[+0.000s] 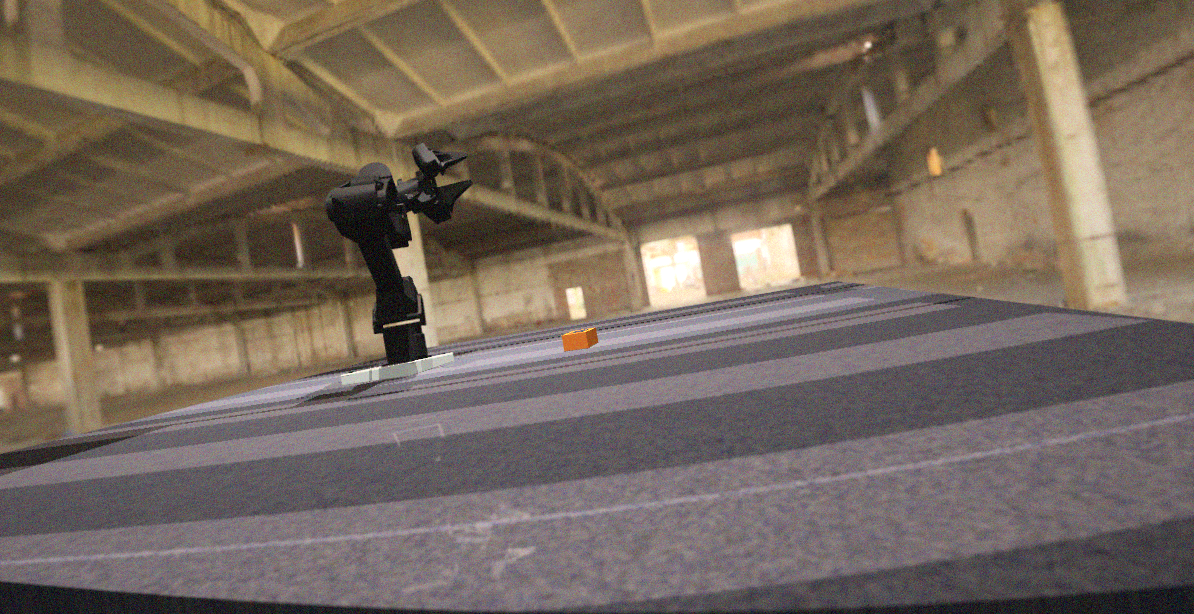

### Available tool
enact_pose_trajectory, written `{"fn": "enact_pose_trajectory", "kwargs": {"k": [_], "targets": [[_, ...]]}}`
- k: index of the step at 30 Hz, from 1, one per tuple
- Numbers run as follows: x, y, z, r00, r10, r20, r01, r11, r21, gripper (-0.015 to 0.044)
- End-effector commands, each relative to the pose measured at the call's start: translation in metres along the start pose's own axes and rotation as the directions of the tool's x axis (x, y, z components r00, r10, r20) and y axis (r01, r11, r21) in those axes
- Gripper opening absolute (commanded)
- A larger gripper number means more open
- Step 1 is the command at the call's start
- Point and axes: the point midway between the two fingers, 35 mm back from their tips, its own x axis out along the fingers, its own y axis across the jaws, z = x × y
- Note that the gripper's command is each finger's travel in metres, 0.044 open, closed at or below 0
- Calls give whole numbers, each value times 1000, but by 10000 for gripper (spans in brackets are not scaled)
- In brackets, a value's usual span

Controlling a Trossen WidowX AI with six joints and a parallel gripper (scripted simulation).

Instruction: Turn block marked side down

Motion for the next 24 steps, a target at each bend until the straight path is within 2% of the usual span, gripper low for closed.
{"fn": "enact_pose_trajectory", "kwargs": {"k": [1, 4, 7, 10, 13, 18, 24], "targets": [[1, 0, -1, 1000, 3, -2, -4, 1000, -16, 426], [13, -7, -15, 999, 43, -24, -47, 971, -236, 440], [34, -18, -26, 997, 69, -39, -80, 861, -502, 440], [58, -31, -28, 997, 74, -32, -74, 687, -723, 440], [86, -45, -20, 998, 58, 6, -20, 445, -896, 440], [134, -58, 17, 989, 23, 144, 144, 3, -990, 440], [165, -58, 63, 953, 2, 304, 291, -293, -911, 440]]}}
